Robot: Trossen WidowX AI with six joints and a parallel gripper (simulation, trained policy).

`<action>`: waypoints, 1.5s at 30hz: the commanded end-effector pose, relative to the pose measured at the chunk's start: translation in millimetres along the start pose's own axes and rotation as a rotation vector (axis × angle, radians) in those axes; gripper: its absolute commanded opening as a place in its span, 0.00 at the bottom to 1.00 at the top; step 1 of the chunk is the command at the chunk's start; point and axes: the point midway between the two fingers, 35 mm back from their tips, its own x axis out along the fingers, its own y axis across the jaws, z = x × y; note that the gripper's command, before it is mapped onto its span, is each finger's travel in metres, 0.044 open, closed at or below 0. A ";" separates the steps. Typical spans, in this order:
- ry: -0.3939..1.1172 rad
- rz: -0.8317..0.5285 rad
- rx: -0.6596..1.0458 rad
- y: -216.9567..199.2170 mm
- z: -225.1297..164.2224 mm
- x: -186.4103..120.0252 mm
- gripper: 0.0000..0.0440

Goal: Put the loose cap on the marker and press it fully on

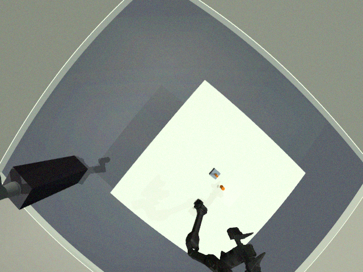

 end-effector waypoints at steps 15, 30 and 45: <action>-0.059 -0.210 0.044 -53.9 21.2 9.7 0.75; -0.127 -0.391 0.073 -100.8 42.0 11.9 0.76; -0.213 -0.570 0.090 -146.7 67.4 8.4 0.76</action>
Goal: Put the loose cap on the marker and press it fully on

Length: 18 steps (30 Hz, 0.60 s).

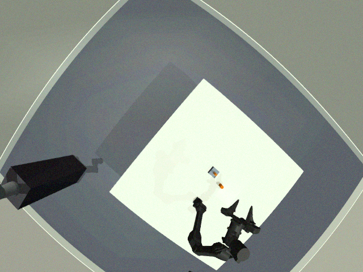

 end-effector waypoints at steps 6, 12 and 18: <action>-0.047 -0.101 0.008 -21.7 15.9 12.8 0.76; -0.081 -0.171 0.016 -36.6 27.4 20.1 0.76; -0.115 -0.241 0.024 -51.2 39.0 26.3 0.76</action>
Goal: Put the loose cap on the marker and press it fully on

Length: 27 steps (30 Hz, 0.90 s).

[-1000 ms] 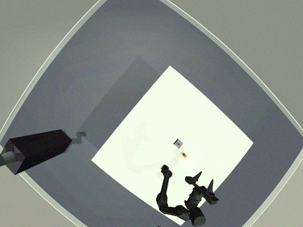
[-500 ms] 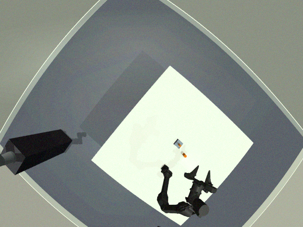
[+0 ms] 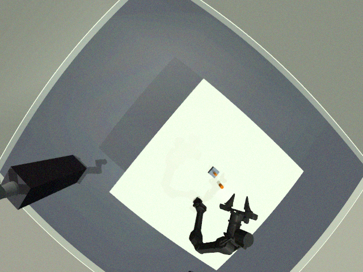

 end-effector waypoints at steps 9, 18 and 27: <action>-0.060 -0.131 0.013 -23.8 21.5 18.2 0.76; -0.109 -0.230 0.026 -40.9 39.1 29.3 0.76; -0.158 -0.323 0.040 -56.7 57.1 38.5 0.76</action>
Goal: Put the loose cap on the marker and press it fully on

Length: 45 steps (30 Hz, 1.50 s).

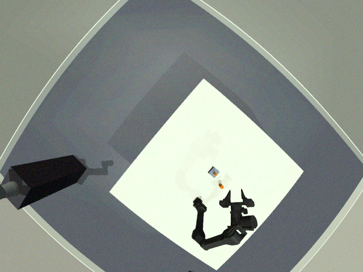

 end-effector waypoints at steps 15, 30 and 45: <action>-0.090 -0.174 0.026 -21.1 33.5 26.9 0.75; -0.173 -0.319 0.050 -38.2 63.7 45.2 0.75; -0.257 -0.467 0.072 -56.7 93.7 60.6 0.74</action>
